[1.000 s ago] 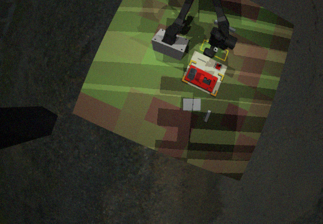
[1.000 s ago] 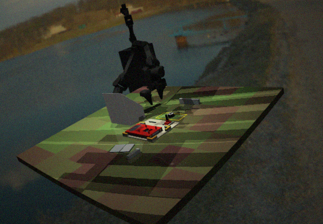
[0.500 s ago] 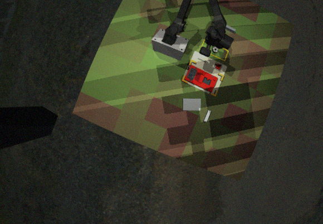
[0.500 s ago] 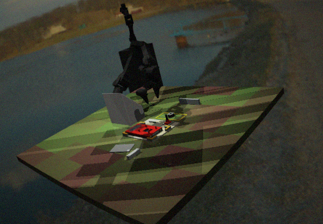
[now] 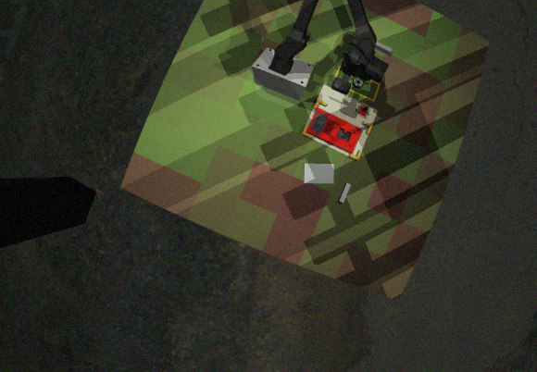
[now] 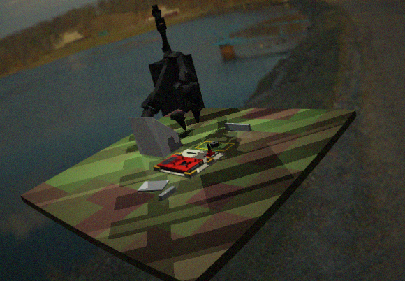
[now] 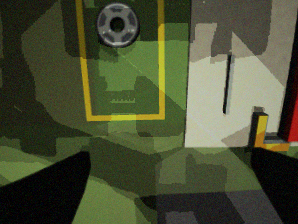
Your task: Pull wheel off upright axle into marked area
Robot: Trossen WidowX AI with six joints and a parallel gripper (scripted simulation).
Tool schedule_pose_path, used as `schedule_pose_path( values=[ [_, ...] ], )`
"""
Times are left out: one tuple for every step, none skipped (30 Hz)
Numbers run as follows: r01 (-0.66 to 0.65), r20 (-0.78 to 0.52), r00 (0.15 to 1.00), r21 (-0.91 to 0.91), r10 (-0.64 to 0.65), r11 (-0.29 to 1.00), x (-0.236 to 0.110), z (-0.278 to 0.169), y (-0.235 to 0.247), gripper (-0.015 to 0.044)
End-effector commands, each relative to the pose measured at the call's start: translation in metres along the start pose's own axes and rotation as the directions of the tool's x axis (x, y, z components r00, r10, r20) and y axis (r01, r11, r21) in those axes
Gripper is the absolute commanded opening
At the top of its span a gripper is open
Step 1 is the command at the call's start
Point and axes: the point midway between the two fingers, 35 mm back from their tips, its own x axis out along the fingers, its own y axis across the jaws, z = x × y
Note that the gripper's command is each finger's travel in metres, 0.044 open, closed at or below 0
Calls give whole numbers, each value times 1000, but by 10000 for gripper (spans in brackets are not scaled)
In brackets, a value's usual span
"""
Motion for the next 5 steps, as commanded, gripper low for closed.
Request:
schedule_pose_path(
  values=[
    [-5,-1,1000,-2,5,1000,0,0,1,440],
    [-5,-1,1000,-2,5,1000,0,0,1,440],
    [-5,-1,1000,-2,5,1000,0,0,1,440],
    [-5,-1,1000,-2,5,1000,0,0,1,440],
    [-5,-1,1000,-2,5,1000,0,0,1,440]
  ],
)
